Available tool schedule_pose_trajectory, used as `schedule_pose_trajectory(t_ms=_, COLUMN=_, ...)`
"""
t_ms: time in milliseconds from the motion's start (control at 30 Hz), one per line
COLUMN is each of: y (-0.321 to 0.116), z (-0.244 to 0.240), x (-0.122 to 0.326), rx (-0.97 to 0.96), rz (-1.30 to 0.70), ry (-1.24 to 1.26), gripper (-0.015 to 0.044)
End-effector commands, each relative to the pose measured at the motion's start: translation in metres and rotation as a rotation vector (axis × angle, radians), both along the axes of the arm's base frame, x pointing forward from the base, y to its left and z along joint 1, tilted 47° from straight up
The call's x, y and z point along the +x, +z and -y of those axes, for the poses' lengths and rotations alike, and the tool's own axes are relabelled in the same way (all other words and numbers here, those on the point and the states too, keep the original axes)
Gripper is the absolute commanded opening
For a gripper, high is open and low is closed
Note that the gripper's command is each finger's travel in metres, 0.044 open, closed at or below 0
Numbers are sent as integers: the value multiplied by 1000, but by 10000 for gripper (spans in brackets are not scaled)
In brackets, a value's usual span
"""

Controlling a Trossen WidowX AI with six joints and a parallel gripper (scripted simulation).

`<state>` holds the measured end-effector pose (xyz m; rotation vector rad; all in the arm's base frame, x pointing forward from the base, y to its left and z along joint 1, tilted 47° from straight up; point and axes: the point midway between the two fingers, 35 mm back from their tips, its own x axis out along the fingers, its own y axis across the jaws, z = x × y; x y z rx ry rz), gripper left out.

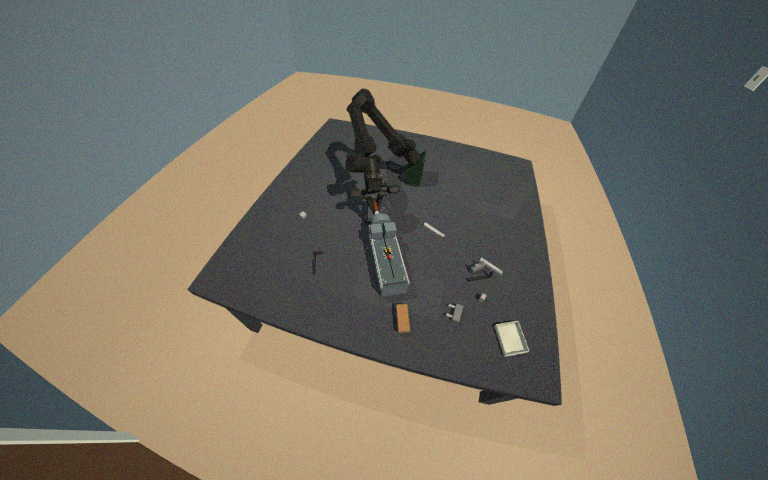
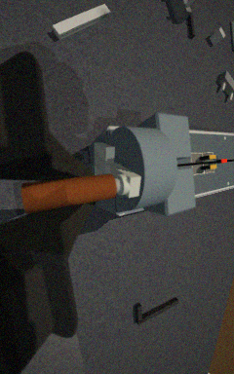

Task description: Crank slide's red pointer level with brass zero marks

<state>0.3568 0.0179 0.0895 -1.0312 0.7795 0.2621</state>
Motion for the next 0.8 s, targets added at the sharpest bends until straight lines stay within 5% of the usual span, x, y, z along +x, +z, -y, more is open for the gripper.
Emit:
schedule_pose_trajectory(t_ms=0, y=1, z=3, x=2, rx=-2, rz=1, ry=0, gripper=0)
schedule_pose_trajectory(t_ms=767, y=1, z=21, x=13, rx=-3, rz=2, ry=0, gripper=0)
